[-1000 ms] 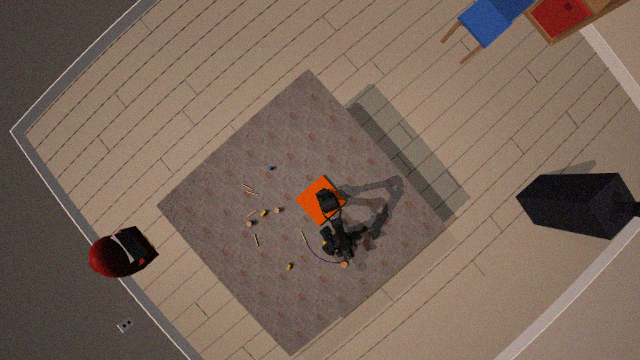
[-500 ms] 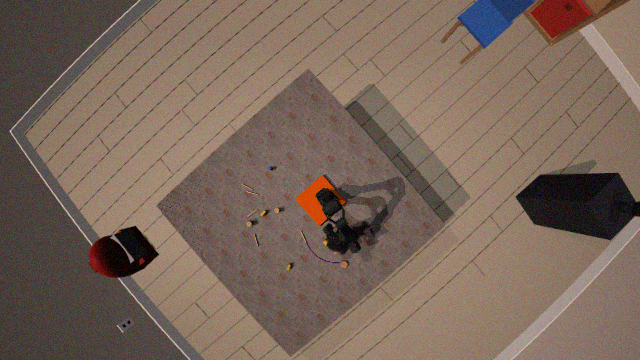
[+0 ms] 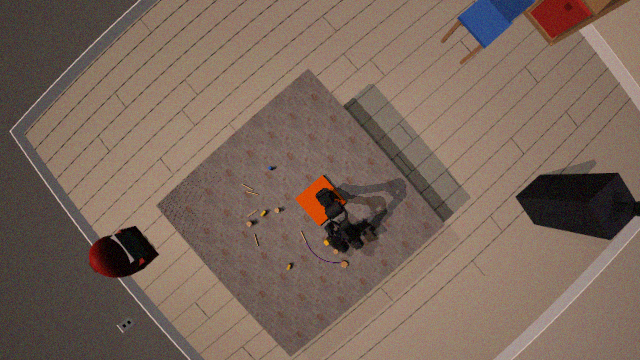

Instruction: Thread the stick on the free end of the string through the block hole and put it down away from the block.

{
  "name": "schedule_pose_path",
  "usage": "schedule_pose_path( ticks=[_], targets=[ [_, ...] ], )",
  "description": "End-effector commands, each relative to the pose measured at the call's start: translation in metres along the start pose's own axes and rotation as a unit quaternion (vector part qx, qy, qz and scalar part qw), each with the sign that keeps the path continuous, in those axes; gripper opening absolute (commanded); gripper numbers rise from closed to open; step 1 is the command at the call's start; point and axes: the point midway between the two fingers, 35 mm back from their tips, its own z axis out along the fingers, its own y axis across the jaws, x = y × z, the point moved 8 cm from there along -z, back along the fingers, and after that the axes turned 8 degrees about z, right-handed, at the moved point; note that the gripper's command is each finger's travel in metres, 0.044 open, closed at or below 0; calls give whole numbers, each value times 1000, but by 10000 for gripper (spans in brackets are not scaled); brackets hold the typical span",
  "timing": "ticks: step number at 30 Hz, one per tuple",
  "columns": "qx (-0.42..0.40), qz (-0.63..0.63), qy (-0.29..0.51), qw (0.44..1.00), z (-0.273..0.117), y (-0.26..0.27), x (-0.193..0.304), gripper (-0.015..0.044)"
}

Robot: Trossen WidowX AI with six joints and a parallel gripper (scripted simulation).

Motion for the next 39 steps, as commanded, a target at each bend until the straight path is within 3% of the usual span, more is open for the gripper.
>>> schedule_pose_path(
  ticks=[1, 3, 8, 27, 28, 34, 39],
  targets=[
    [0, 0, 3, 1000, 0, 1, -1, 210],
    [0, 0, 3, 1000, -8, 2, -2, 244],
    [0, 0, 2, 1000, -61, 2, -15, 244],
    [0, 0, 2, 1000, -63, 2, -16, 244],
    [1, -8, 2, 1000, -62, 3, -16, 270],
    [35, -216, 77, 973, -47, 7, -29, 427],
    [23, -400, 155, 903, -35, 10, -41, 440]
  ],
)
